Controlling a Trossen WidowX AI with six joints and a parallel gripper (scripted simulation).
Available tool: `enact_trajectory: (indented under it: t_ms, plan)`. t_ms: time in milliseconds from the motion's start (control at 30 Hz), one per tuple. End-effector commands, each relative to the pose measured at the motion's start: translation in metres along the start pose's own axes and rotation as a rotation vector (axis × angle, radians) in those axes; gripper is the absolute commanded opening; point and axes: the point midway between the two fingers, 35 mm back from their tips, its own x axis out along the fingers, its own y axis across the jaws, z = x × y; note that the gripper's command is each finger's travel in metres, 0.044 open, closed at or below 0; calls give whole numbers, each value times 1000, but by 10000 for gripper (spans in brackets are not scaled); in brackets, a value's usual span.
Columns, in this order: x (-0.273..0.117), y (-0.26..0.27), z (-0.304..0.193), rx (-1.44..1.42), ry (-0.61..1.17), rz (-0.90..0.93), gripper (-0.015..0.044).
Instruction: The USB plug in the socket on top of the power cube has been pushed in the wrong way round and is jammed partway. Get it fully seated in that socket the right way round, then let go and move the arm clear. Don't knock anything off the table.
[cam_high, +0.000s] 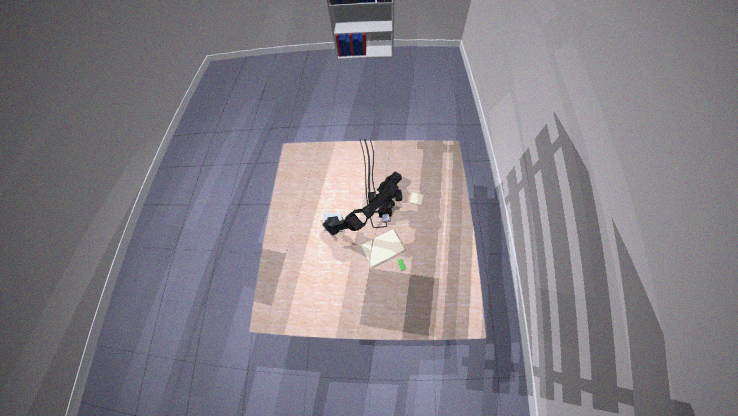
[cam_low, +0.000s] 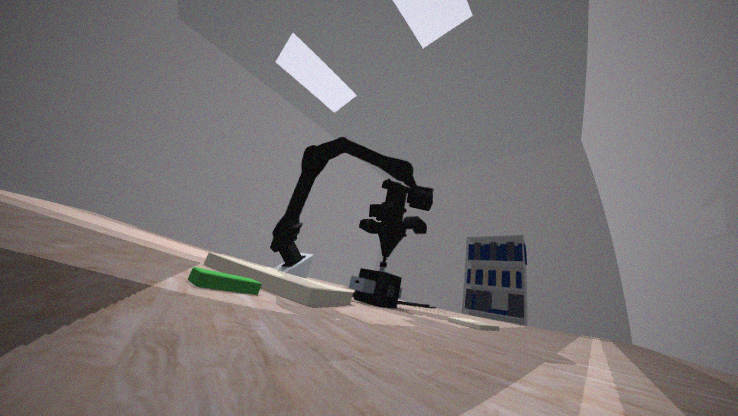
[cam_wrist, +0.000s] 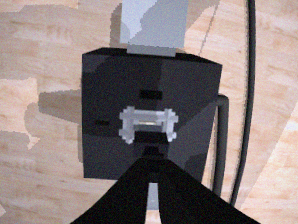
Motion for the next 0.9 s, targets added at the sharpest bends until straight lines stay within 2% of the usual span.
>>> enact_trajectory:
  t_ms: [0, 867]
  plan:
    - [1, 0, 0, 1, 1, 1, 0]
    - [4, 0, 0, 1, 1, 1, 0]
